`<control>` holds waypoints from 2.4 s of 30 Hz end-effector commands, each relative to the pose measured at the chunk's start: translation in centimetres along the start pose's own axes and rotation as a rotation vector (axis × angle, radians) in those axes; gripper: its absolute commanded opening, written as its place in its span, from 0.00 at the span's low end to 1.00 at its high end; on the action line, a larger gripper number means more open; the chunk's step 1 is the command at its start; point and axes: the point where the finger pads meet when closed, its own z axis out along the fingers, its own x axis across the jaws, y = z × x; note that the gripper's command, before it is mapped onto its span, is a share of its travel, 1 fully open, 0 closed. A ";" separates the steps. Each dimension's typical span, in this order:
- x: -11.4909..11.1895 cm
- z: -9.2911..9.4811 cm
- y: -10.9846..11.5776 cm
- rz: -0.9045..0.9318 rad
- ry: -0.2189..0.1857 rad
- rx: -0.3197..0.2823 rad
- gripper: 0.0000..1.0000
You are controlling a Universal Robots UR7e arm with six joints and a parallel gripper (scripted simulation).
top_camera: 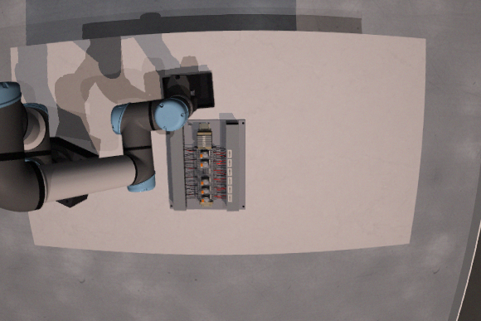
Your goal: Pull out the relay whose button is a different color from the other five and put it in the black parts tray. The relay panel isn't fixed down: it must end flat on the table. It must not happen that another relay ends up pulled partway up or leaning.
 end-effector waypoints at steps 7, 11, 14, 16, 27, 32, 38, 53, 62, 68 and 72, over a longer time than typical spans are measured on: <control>-0.1 2.4 -0.1 -0.001 0.001 -0.001 0.00; -0.1 2.7 -0.1 -0.001 0.001 -0.001 0.00; -0.1 3.0 -0.2 -0.001 0.001 -0.001 0.00; -0.1 3.2 -0.2 -0.001 0.001 -0.001 0.00; -0.1 3.8 -0.2 -0.001 0.001 -0.001 0.00; -0.1 3.8 -0.2 -0.001 0.001 -0.001 0.00; -0.1 3.8 -0.2 -0.001 0.001 -0.001 0.00; -0.1 3.8 -0.2 -0.001 0.001 -0.001 0.00; -0.1 3.8 -0.2 -0.001 0.001 -0.001 0.00; -0.1 3.8 -0.2 -0.001 0.001 -0.001 0.00; -0.2 3.9 -0.2 -0.001 0.001 -0.001 0.00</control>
